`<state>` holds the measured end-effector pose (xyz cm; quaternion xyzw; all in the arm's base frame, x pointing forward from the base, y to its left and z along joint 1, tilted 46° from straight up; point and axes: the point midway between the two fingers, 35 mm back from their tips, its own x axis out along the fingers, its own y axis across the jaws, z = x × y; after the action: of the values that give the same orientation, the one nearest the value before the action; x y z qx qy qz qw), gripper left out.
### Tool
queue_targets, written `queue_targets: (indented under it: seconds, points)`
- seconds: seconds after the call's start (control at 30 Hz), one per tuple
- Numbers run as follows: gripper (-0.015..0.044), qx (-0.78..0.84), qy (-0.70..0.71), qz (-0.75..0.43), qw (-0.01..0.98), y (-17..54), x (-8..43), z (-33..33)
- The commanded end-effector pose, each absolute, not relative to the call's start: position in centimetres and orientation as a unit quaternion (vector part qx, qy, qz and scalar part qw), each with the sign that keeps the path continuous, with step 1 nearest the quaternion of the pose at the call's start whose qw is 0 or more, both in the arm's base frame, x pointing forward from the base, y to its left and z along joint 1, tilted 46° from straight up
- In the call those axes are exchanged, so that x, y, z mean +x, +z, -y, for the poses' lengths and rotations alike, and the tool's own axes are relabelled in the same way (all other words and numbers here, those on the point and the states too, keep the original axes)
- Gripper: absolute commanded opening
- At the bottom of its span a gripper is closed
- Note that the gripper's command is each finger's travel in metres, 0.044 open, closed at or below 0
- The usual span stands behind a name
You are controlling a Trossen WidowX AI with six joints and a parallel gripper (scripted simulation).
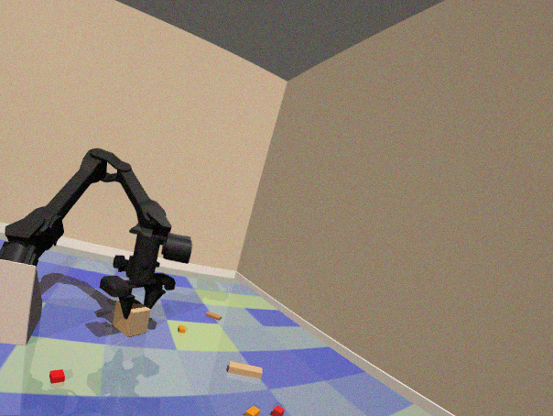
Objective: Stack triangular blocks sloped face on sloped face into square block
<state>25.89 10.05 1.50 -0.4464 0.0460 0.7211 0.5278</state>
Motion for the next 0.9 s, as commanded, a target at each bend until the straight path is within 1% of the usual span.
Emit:
queue_targets:
  seconds: [0.0,0.87]
  points:
    - [0.0,-0.446,0.72,-0.045,0.53,1.6,25.91,-10.12]
    - [0.0,-0.445,0.72,-0.045,0.53,1.5,25.85,-10.24]
